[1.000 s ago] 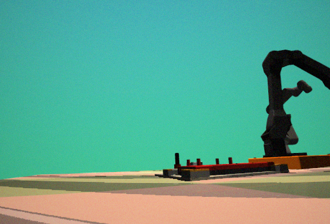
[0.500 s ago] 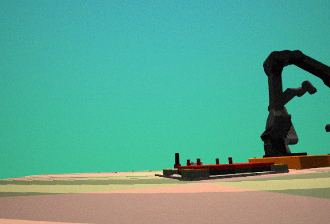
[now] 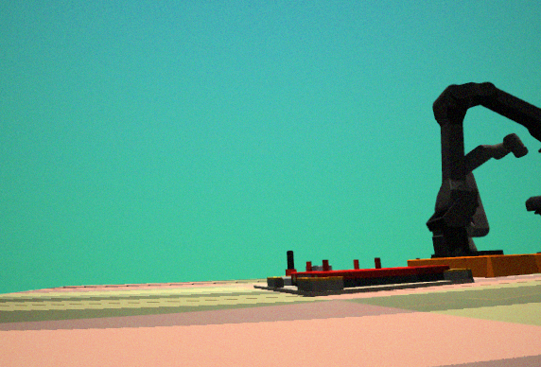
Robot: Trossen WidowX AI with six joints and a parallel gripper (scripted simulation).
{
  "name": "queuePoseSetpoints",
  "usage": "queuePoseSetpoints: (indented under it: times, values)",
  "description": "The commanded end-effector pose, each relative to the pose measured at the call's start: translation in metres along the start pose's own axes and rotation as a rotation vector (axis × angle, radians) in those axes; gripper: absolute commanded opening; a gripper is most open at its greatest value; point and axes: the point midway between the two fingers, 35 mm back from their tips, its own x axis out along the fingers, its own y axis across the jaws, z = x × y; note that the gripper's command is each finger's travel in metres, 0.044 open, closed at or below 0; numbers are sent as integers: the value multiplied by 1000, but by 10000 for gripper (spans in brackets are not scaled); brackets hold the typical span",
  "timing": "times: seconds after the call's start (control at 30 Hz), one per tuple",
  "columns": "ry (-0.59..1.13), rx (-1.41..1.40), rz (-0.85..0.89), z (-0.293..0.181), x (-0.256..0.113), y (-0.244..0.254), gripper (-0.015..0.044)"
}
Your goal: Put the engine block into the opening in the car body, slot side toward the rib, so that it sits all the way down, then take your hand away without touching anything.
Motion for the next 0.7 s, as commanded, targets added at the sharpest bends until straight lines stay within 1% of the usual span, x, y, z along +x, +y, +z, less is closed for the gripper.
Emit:
queuePoseSetpoints:
  times: [0.0,0.13,0.2,0.43,0.67]
  values:
    - [-23,97,5,-1,-4,1,440]
    - [-25,102,5,-1,-5,1,440]
    - [-26,102,5,8,-5,5,440]
    - [-39,102,5,107,-7,35,440]
    - [-51,102,0,212,-10,28,440]
